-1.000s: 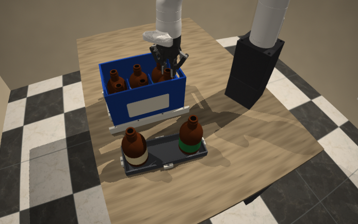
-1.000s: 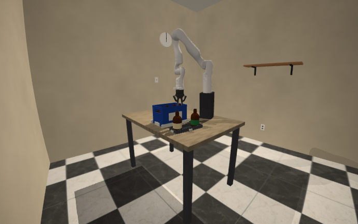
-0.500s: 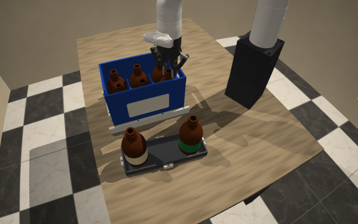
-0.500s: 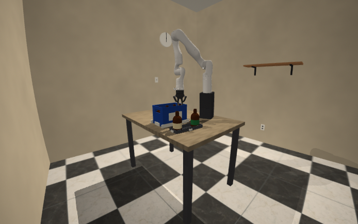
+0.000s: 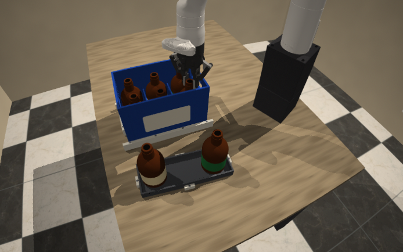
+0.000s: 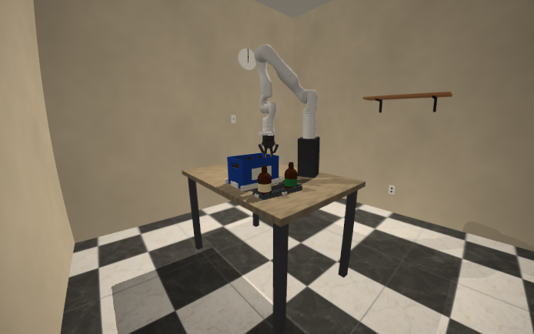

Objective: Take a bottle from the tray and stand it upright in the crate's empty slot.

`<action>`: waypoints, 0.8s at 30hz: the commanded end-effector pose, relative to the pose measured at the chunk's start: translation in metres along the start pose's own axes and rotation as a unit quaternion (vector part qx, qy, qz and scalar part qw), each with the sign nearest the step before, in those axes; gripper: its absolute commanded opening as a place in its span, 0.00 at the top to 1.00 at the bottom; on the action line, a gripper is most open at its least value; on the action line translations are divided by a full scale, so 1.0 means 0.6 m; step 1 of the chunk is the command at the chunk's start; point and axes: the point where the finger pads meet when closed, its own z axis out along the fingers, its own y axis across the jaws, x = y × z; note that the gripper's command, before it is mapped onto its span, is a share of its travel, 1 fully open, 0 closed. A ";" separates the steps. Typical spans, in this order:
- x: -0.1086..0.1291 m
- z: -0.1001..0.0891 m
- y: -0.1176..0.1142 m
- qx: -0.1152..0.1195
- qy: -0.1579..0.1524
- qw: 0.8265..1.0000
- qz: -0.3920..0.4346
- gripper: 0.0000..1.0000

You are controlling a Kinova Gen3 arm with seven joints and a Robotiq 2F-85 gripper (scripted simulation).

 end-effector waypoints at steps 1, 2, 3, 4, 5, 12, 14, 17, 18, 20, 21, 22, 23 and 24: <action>0.005 0.004 0.004 -0.003 0.002 1.000 0.002 1.00; 0.005 0.004 0.004 -0.003 0.002 1.000 0.002 1.00; 0.005 0.004 0.004 -0.003 0.002 1.000 0.002 1.00; 0.005 0.005 0.004 -0.003 0.002 1.000 0.002 1.00; 0.005 0.006 0.004 -0.003 0.002 1.000 0.002 1.00; 0.004 0.010 0.003 -0.003 0.002 1.000 0.002 1.00; 0.004 0.011 0.003 -0.003 0.002 1.000 0.002 1.00; 0.004 0.012 0.003 -0.003 0.002 1.000 0.002 1.00; 0.004 0.012 0.003 -0.003 0.002 1.000 0.002 1.00; 0.004 0.012 0.003 -0.003 0.002 1.000 0.002 1.00; 0.004 0.012 0.003 -0.003 0.002 1.000 0.002 1.00; 0.004 0.013 0.003 -0.003 0.002 1.000 0.002 1.00; 0.004 0.013 0.003 -0.003 0.002 1.000 0.002 1.00; 0.004 0.013 0.003 -0.003 0.002 1.000 0.002 1.00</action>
